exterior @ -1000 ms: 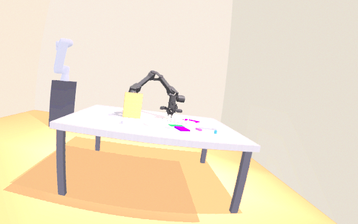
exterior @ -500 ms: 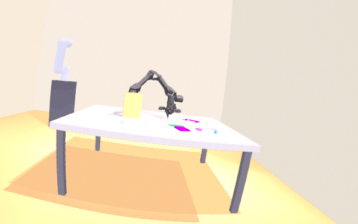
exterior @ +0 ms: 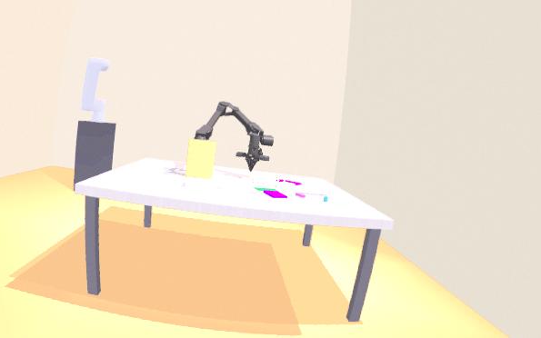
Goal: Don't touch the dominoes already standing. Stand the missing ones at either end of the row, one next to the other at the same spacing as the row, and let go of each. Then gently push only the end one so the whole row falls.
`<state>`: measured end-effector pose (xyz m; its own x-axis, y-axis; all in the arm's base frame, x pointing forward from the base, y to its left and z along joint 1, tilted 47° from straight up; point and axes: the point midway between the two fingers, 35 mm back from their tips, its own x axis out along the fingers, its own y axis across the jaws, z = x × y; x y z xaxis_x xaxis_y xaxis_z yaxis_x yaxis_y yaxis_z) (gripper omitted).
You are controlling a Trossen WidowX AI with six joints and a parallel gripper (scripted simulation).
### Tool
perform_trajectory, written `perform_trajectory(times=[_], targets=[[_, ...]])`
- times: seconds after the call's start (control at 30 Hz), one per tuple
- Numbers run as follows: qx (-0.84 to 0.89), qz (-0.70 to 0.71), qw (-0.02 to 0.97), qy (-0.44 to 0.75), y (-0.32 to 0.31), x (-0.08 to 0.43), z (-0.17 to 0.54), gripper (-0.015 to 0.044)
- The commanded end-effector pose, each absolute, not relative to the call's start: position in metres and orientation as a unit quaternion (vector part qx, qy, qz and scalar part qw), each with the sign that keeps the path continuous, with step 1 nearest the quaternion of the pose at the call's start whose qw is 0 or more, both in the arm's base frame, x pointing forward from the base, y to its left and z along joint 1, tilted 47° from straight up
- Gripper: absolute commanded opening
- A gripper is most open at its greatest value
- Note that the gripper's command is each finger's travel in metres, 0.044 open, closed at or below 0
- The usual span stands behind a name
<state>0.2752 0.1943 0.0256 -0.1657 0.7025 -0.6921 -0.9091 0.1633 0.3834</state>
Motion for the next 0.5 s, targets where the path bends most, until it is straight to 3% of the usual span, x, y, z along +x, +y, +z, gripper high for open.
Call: perform_trajectory(times=[0.0,0.13,0.23,0.47], targets=[[-0.118,0.640,0.638,0.412,0.176,0.270,0.055,0.0000],[-0.118,0.640,0.638,0.412,0.176,0.270,0.055,0.0000],[-0.166,0.670,0.627,0.361,0.176,0.268,0.057,0.0079],[-0.377,0.755,0.527,0.101,0.180,0.258,0.063,0.0263]])
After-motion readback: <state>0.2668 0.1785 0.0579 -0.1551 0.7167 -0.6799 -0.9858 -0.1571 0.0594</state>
